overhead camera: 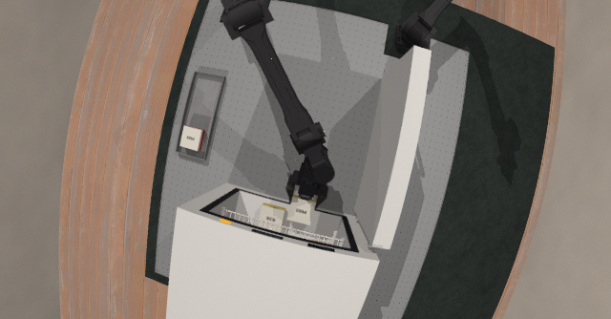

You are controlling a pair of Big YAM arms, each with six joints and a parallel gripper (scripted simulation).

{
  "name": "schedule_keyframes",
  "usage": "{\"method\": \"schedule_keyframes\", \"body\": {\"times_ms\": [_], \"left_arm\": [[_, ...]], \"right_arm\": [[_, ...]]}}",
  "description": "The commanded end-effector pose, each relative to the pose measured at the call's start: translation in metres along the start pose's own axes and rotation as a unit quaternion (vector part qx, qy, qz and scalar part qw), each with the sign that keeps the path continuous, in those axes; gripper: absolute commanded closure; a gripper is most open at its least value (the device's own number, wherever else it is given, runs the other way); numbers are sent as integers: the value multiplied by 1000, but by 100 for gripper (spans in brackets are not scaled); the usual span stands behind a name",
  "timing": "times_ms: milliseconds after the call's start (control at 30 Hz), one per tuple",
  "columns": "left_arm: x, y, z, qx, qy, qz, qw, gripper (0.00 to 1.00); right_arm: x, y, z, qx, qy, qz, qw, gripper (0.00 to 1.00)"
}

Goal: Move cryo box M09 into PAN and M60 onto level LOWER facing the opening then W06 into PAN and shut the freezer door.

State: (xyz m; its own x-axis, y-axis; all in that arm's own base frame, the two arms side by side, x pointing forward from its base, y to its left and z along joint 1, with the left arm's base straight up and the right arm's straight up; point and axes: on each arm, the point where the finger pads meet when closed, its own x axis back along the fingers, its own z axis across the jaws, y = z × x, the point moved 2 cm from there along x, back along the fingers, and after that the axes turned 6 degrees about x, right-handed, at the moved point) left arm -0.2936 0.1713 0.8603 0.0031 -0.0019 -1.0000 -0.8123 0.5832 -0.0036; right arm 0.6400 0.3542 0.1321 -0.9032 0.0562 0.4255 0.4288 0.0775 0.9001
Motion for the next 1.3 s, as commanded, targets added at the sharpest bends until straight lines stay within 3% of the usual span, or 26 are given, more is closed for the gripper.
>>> {"method": "schedule_keyframes", "body": {"times_ms": [0,867,1267], "left_arm": [[-4,-16,1,6,2,16,1000,100],[-4,-16,1,6,2,16,1000,100],[-4,-16,1,6,2,16,1000,100]], "right_arm": [[-15,30,3,-9,-1,-17,1000,23],[-51,48,0,-9,-2,-18,1000,23],[-51,46,7,-9,3,-20,1000,23]]}}
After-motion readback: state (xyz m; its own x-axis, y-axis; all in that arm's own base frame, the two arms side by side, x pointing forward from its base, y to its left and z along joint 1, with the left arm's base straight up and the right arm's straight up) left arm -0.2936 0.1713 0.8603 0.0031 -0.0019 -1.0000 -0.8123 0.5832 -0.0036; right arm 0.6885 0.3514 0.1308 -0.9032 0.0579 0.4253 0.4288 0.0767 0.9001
